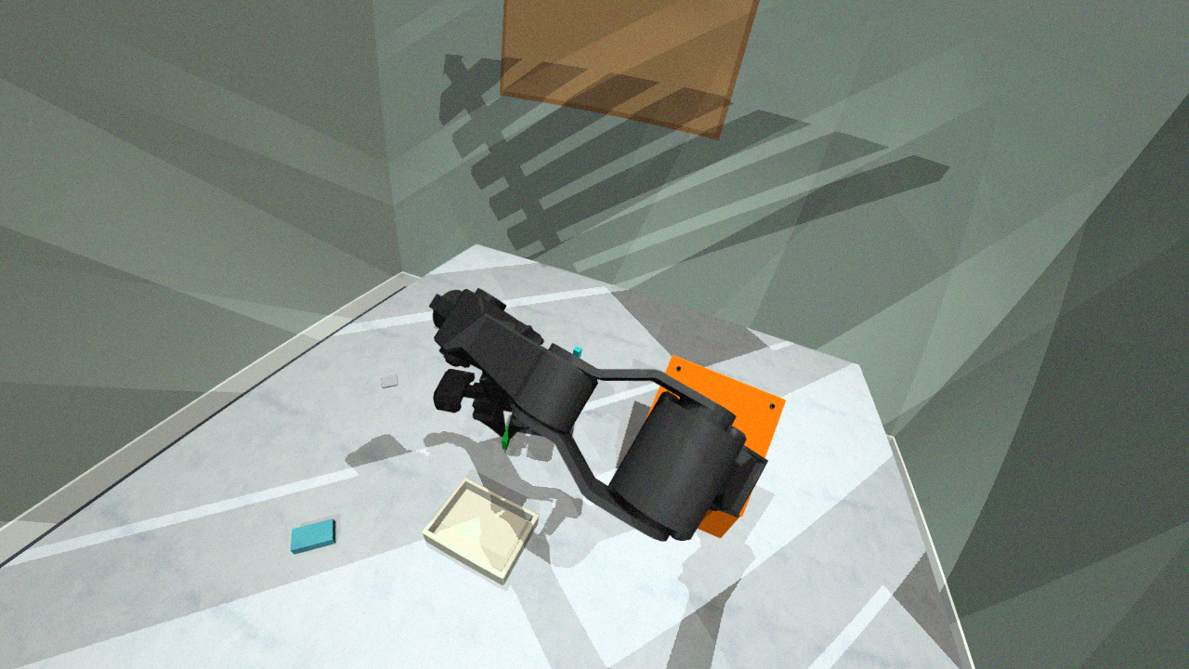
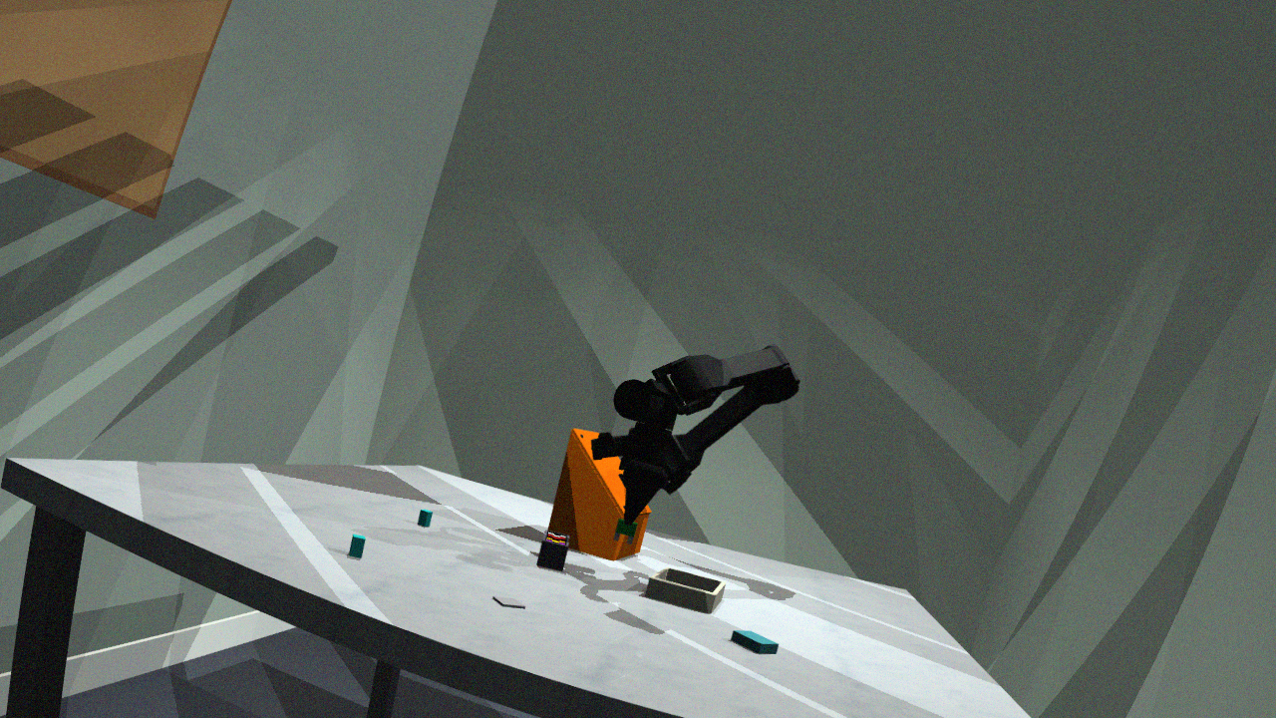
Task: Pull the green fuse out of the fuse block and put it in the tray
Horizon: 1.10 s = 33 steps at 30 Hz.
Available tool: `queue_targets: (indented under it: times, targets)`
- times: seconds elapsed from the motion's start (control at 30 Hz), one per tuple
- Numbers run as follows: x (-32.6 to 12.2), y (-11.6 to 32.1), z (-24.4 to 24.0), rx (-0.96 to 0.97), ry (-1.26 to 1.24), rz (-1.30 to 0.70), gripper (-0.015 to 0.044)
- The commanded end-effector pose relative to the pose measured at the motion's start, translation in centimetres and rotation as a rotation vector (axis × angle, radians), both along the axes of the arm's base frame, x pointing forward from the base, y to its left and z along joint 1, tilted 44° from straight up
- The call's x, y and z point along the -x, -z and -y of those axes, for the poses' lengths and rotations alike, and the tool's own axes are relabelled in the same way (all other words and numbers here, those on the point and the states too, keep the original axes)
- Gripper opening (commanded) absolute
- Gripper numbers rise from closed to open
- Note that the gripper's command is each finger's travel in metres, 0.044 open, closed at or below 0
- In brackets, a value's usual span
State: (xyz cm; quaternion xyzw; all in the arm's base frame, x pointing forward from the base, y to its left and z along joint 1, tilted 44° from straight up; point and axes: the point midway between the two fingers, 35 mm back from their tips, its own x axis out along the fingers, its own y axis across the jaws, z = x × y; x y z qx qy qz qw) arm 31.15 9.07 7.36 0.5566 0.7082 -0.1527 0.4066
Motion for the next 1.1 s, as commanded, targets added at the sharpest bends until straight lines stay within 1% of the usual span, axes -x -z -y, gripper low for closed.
queue_targets:
  times: [0.0,0.37,0.57,1.07]
  targets:
    - [0.7,-2.3,-2.3,-0.008,0.000,0.004,0.0000]
    - [3.8,-7.5,-7.4,-0.038,-0.004,0.000,0.0000]
    - [3.9,-7.5,-7.6,-0.039,-0.004,0.000,0.0000]
    - [4.0,-5.8,-9.2,-0.039,-0.004,0.000,0.0000]
